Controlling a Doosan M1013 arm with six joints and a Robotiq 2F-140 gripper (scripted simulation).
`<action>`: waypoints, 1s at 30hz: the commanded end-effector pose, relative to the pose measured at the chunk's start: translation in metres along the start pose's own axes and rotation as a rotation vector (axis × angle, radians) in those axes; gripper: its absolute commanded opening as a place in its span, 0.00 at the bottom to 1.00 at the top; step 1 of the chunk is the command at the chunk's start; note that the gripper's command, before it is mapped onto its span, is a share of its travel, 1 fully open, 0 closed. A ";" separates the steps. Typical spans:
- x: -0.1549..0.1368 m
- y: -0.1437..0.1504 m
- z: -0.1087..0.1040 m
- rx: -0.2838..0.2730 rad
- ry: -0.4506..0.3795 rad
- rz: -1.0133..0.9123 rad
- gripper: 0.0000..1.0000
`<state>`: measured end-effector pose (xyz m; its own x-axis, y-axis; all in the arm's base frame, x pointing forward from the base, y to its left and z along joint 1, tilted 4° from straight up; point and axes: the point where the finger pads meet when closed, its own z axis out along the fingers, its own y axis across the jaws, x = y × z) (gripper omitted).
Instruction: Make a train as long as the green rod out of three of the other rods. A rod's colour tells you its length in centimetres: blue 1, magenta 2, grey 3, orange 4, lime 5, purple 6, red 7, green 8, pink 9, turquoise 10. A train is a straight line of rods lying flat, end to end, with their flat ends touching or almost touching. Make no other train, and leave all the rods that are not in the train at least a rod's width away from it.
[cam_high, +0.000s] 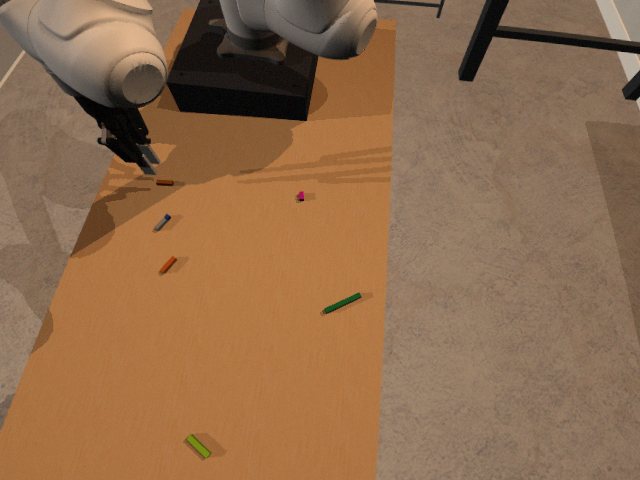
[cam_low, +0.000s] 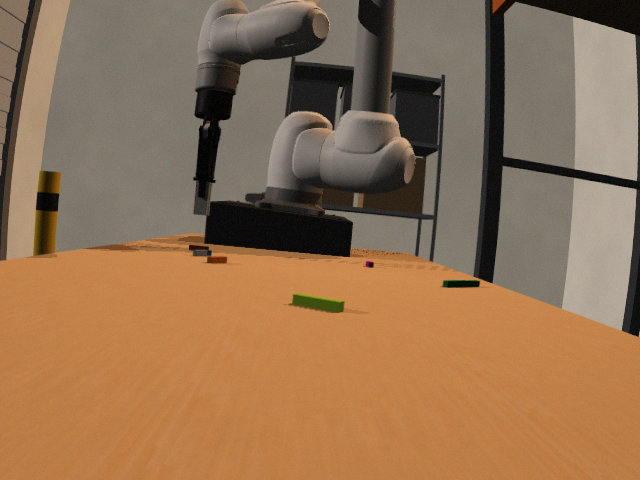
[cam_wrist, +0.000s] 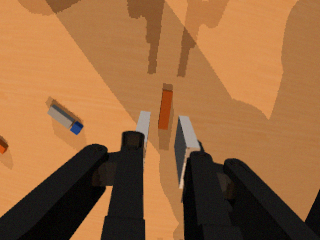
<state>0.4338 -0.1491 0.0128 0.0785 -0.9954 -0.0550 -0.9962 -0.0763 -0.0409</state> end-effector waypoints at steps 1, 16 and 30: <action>0.000 0.003 0.001 -0.001 0.004 0.004 0.23; 0.000 0.003 0.006 -0.001 0.004 0.005 0.23; 0.000 0.003 0.022 -0.001 0.004 0.005 0.23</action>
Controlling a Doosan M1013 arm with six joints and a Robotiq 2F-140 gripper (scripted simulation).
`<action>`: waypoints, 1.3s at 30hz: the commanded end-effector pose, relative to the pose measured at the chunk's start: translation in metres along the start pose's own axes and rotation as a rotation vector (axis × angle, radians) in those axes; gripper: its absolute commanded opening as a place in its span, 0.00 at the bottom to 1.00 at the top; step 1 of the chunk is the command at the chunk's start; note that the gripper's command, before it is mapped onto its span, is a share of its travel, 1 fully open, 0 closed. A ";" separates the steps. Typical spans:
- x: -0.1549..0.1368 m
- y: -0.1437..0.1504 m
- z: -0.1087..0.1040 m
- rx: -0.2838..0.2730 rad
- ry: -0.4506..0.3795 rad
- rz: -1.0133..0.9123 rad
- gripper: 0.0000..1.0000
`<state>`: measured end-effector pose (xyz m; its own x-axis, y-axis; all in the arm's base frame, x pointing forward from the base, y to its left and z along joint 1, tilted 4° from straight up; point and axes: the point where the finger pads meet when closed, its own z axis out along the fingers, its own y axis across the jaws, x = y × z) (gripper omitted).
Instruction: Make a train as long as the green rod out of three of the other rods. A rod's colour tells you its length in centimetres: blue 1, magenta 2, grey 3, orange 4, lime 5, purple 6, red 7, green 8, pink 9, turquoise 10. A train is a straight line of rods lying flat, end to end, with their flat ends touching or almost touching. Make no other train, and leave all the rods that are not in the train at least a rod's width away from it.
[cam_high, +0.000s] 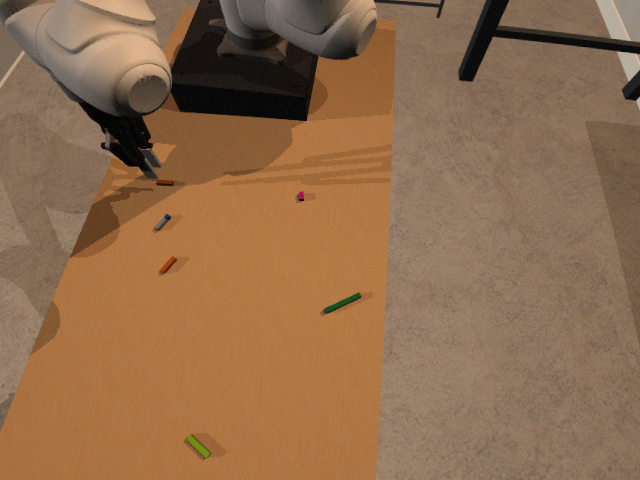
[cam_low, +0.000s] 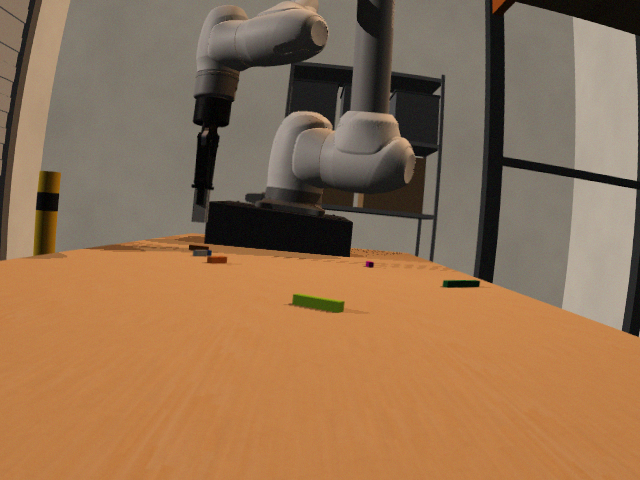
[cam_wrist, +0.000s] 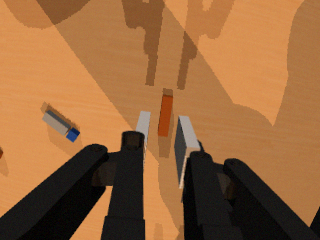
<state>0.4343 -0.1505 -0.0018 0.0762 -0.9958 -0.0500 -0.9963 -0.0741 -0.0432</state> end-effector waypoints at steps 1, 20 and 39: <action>-0.002 0.003 0.009 -0.003 -0.001 0.002 0.23; -0.002 0.003 0.033 -0.003 -0.001 0.002 0.23; -0.002 0.003 0.039 -0.003 -0.001 0.002 0.23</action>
